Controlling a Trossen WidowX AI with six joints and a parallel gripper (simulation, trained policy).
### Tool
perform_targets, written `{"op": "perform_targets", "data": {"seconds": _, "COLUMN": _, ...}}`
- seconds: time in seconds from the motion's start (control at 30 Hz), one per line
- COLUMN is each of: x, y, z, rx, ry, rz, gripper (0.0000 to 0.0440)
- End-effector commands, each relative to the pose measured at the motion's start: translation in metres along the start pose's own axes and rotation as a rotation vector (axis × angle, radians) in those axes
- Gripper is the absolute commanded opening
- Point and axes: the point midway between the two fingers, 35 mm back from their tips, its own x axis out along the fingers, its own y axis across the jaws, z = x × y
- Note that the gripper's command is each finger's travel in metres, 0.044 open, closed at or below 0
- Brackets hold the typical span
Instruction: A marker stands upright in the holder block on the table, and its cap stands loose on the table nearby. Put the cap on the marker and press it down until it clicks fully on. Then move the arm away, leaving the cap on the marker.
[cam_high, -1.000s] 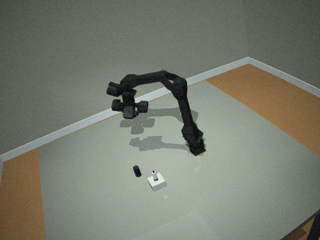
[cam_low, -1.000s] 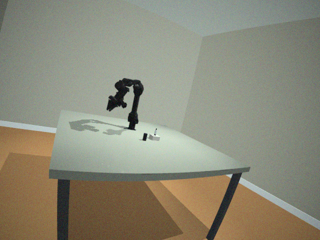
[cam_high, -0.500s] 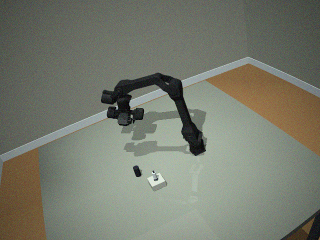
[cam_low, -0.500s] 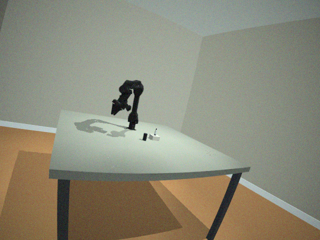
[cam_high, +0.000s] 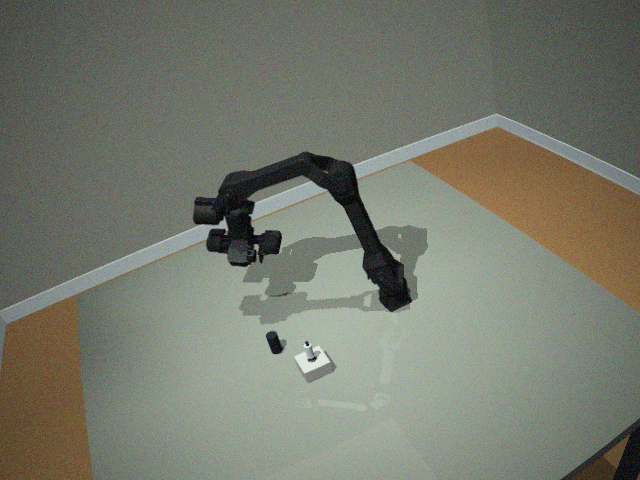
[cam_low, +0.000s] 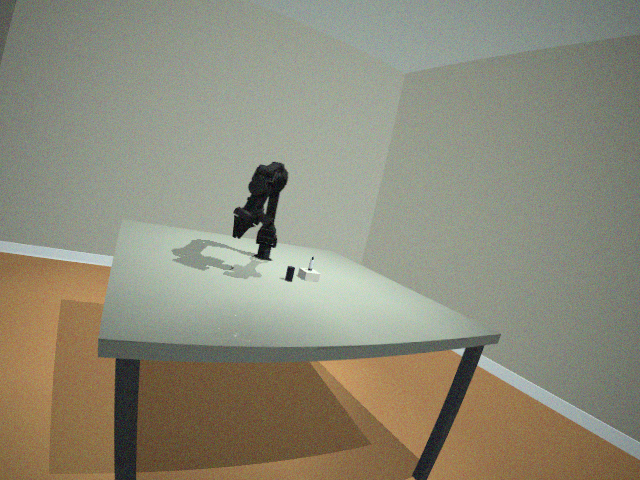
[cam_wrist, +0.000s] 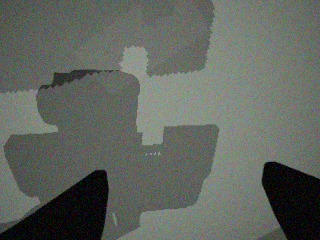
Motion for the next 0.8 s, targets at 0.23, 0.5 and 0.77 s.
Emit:
{"op": "perform_targets", "data": {"seconds": 0.23, "x": 0.001, "y": -0.002, "z": 0.034, "rx": -0.007, "ry": -0.05, "rz": 0.029, "gripper": 0.0312}}
{"op": "perform_targets", "data": {"seconds": 0.5, "x": 0.003, "y": 0.001, "z": 0.061, "rx": -0.019, "ry": -0.086, "rz": 0.062, "gripper": 0.0311}}
{"op": "perform_targets", "data": {"seconds": 0.77, "x": 0.002, "y": 0.008, "z": 0.086, "rx": -0.035, "ry": -0.121, "rz": 0.1, "gripper": 0.031}}
